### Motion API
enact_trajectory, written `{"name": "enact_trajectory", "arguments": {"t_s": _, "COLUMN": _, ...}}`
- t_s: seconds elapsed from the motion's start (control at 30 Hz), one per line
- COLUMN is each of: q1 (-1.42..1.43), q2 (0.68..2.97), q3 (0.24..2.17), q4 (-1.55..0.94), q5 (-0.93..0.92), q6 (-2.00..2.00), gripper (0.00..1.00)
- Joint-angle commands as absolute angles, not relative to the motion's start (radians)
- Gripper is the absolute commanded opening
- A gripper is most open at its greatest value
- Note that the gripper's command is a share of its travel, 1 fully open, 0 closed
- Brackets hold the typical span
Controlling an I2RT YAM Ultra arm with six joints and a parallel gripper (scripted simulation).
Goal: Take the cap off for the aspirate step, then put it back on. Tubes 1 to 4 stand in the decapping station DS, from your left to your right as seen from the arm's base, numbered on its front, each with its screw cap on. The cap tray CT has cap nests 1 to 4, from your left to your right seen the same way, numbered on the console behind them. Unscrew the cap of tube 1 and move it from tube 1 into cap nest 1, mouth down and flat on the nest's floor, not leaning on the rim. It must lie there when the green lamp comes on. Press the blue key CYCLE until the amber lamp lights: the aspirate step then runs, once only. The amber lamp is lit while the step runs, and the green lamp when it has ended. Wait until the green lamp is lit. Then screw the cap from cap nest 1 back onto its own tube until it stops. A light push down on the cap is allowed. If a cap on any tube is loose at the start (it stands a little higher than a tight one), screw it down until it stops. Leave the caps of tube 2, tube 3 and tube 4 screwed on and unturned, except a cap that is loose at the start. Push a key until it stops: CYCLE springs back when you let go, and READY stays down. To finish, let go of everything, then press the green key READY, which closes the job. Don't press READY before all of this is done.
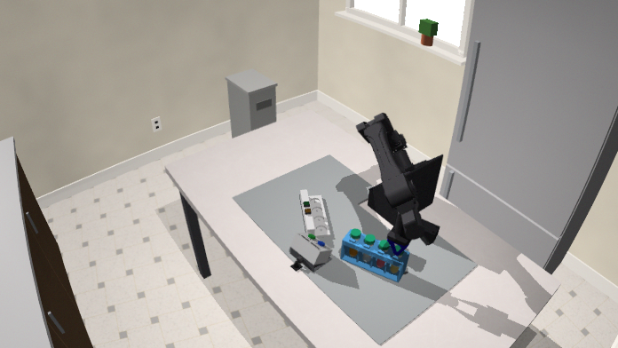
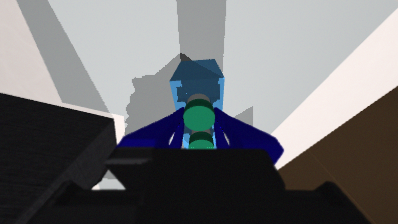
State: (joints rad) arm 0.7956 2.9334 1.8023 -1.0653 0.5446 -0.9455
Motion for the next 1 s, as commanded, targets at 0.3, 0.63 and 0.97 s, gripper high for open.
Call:
{"name": "enact_trajectory", "arguments": {"t_s": 0.3, "q1": 0.802, "q2": 2.926, "q3": 1.808, "q4": -1.068, "q5": 0.542, "q6": -1.558, "gripper": 0.0}}
{"name": "enact_trajectory", "arguments": {"t_s": 0.63, "q1": 0.802, "q2": 2.926, "q3": 1.807, "q4": -1.067, "q5": 0.542, "q6": -1.583, "gripper": 0.0}}
{"name": "enact_trajectory", "arguments": {"t_s": 0.97, "q1": 0.802, "q2": 2.926, "q3": 1.807, "q4": -1.067, "q5": 0.542, "q6": -1.584, "gripper": 0.49}}
